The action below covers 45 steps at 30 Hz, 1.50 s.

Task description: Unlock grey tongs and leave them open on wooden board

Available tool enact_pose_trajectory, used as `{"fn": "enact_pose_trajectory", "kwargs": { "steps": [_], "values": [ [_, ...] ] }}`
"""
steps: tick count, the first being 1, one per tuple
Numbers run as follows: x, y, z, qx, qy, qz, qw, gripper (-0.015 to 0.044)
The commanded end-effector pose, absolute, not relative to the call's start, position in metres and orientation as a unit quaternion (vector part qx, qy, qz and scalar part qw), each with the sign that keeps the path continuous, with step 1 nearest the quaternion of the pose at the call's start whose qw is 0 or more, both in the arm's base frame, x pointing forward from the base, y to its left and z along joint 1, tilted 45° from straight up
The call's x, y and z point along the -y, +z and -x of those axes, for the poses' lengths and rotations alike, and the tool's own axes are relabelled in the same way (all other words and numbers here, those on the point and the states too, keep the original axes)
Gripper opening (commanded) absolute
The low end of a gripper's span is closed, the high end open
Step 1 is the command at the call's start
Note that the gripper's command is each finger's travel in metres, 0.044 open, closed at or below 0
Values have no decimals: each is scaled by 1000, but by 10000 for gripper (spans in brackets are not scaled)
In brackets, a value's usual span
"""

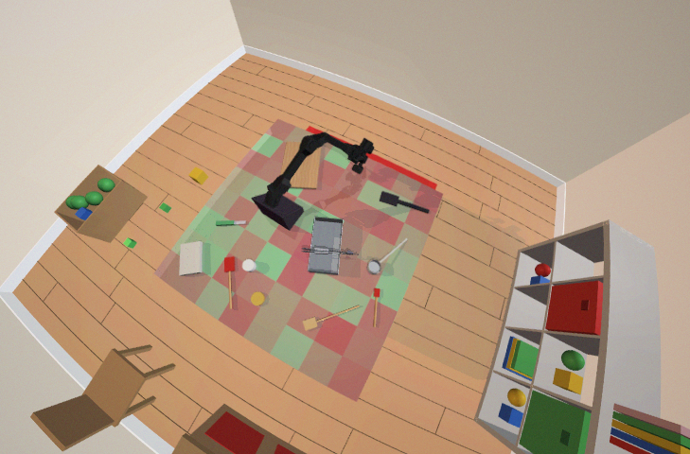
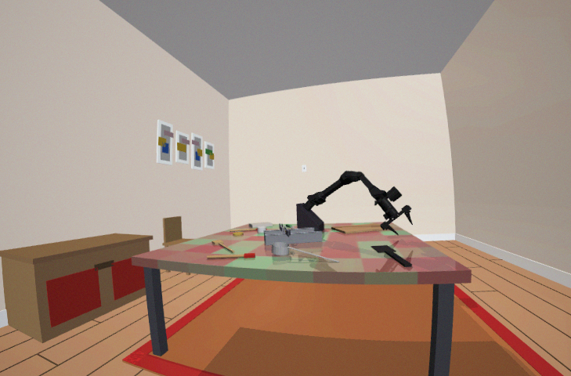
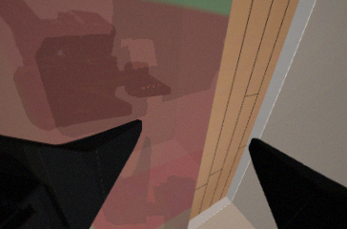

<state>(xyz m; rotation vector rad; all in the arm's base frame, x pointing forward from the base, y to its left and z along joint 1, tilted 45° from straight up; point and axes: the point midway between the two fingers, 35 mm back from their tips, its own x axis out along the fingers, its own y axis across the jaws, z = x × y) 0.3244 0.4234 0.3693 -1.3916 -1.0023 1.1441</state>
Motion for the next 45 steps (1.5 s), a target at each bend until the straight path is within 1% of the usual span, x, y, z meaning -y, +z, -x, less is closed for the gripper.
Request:
{"fn": "enact_pose_trajectory", "kwargs": {
  "steps": [1, 6, 13, 17, 22, 28, 33, 38, 45],
  "values": [
    [-413, 351, -341, 377, 492, 578, 531, 440],
    [-372, 307, -390, 276, 517, 571, 575, 440],
    [-289, 231, -451, 91, 539, 521, 656, 440],
    [-232, 187, -475, -11, 537, 480, 693, 440],
    [-155, 134, -487, -140, 522, 409, 735, 440],
    [-63, 73, -477, -287, 483, 294, 773, 440],
    [1, 30, -447, -390, 442, 180, 788, 440],
    [33, 2, -426, -449, 410, 96, 788, 440],
    [72, -43, -360, -542, 367, -125, 746, 440]
  ]
}}
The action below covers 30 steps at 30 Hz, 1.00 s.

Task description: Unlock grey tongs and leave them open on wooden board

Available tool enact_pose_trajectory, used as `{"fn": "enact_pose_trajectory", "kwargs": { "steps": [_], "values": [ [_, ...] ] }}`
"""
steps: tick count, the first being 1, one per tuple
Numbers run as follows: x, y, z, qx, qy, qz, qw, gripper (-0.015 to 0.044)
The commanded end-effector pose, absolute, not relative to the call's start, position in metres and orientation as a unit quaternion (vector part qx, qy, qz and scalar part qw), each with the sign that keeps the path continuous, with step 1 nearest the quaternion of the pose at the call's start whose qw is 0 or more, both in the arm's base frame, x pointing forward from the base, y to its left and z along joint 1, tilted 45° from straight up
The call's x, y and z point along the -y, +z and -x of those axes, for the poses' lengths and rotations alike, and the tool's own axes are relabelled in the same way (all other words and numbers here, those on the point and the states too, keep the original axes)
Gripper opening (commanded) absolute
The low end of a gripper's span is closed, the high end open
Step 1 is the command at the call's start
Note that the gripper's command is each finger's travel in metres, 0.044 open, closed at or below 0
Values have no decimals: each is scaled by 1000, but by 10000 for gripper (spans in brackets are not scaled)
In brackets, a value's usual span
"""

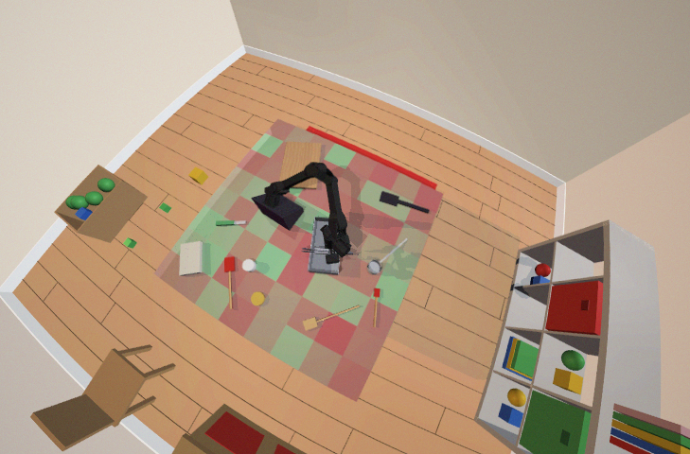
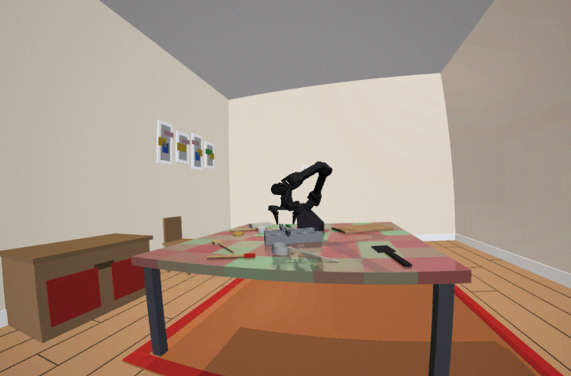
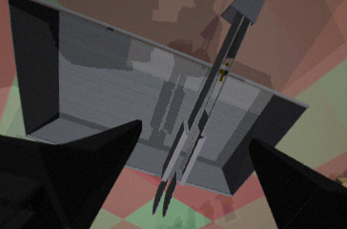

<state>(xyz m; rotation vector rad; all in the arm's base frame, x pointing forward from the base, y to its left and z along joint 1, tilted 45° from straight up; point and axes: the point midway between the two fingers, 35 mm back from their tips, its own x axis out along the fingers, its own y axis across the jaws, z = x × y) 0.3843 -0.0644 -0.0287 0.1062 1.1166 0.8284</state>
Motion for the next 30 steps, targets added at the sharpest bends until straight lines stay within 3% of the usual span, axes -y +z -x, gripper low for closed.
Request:
{"fn": "enact_pose_trajectory", "kwargs": {
  "steps": [1, 30],
  "values": [
    [73, -44, -358, -544, 365, -132, 744, 440],
    [60, -69, -365, -544, 365, -132, 744, 440]
  ]
}}
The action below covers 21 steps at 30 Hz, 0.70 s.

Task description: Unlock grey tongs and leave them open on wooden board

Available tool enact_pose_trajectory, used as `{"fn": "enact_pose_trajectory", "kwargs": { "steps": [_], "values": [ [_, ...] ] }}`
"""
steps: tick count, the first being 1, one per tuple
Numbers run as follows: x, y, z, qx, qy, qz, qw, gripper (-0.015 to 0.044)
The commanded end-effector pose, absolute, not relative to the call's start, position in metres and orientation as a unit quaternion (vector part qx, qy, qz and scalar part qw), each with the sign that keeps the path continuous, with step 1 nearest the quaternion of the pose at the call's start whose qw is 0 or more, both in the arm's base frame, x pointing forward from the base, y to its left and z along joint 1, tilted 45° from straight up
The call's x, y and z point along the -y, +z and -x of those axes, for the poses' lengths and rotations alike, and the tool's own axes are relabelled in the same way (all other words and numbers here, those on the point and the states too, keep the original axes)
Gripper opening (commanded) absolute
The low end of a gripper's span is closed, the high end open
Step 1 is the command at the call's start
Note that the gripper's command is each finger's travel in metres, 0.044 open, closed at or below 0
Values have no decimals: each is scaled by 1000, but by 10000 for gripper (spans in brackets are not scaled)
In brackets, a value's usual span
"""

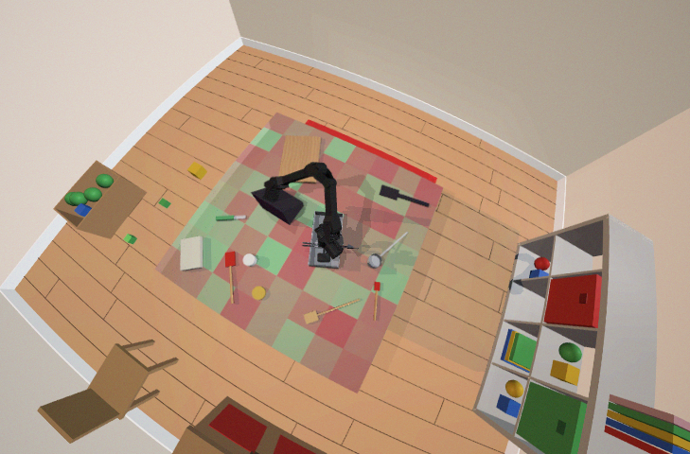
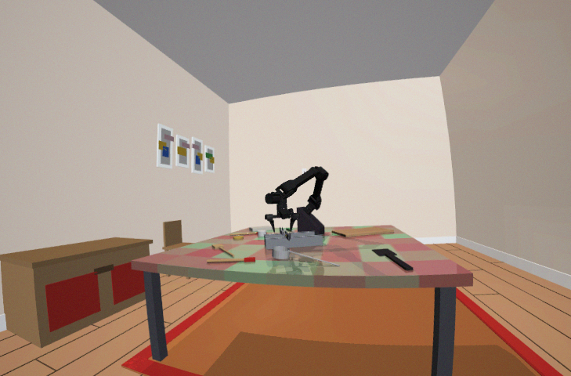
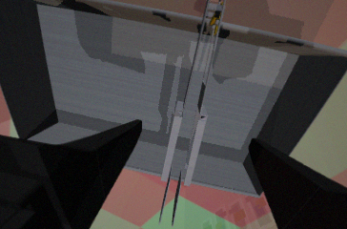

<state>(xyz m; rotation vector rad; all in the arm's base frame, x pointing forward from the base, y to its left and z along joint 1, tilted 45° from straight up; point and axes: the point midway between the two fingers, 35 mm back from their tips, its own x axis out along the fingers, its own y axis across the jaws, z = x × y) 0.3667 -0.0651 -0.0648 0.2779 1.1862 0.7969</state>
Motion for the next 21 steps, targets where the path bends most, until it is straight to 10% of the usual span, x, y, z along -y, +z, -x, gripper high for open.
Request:
{"fn": "enact_pose_trajectory", "kwargs": {
  "steps": [1, 21],
  "values": [
    [59, -70, -365, -544, 365, -132, 744, 440],
    [36, -93, -369, -543, 366, -133, 744, 440]
  ]
}}
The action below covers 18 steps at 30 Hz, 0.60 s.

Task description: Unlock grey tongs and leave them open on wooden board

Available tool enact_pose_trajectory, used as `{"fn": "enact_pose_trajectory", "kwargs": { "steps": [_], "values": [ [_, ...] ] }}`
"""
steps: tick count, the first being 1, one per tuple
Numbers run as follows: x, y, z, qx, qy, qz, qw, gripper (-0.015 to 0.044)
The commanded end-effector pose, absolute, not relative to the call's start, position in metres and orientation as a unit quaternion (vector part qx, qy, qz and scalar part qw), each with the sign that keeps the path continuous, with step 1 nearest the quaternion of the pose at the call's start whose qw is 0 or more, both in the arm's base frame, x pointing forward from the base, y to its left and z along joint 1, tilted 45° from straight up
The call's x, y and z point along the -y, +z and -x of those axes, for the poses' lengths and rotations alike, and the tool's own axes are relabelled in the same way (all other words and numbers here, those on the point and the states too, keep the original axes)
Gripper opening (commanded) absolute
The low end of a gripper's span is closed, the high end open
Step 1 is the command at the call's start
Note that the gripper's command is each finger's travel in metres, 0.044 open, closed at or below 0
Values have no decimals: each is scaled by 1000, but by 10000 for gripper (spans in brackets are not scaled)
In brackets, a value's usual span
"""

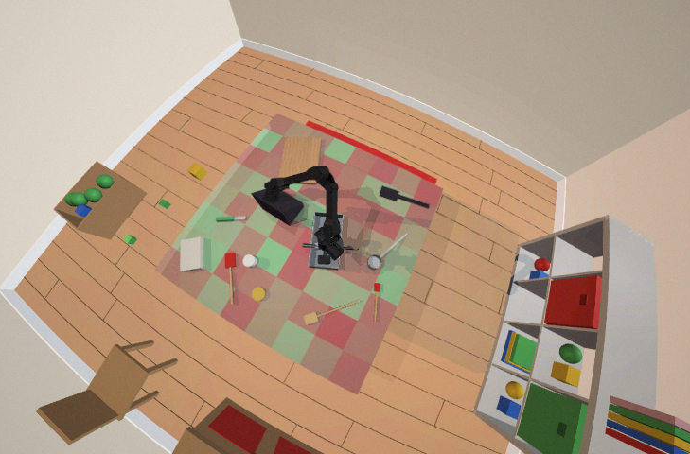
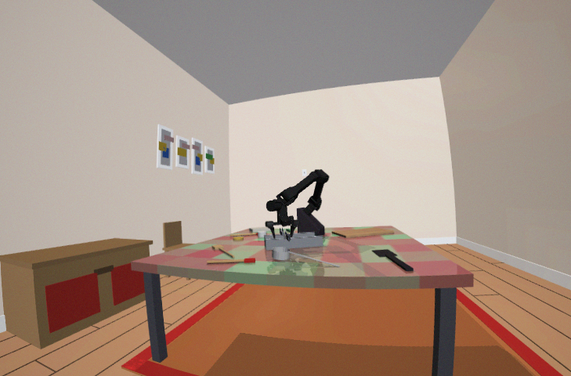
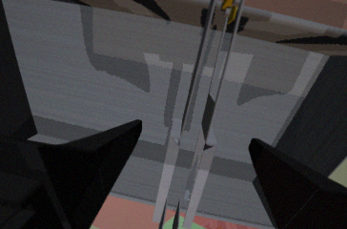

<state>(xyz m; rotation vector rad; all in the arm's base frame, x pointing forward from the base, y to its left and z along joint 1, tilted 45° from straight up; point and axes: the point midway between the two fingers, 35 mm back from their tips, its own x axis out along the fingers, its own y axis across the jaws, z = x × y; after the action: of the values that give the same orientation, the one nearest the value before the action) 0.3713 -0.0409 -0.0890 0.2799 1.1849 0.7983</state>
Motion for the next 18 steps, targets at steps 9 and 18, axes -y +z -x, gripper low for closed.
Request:
{"fn": "enact_pose_trajectory", "kwargs": {
  "steps": [9, 18],
  "values": [
    [33, -96, -372, -542, 366, -128, 746, 387],
    [33, -96, -372, -542, 366, -128, 746, 151]
  ]
}}
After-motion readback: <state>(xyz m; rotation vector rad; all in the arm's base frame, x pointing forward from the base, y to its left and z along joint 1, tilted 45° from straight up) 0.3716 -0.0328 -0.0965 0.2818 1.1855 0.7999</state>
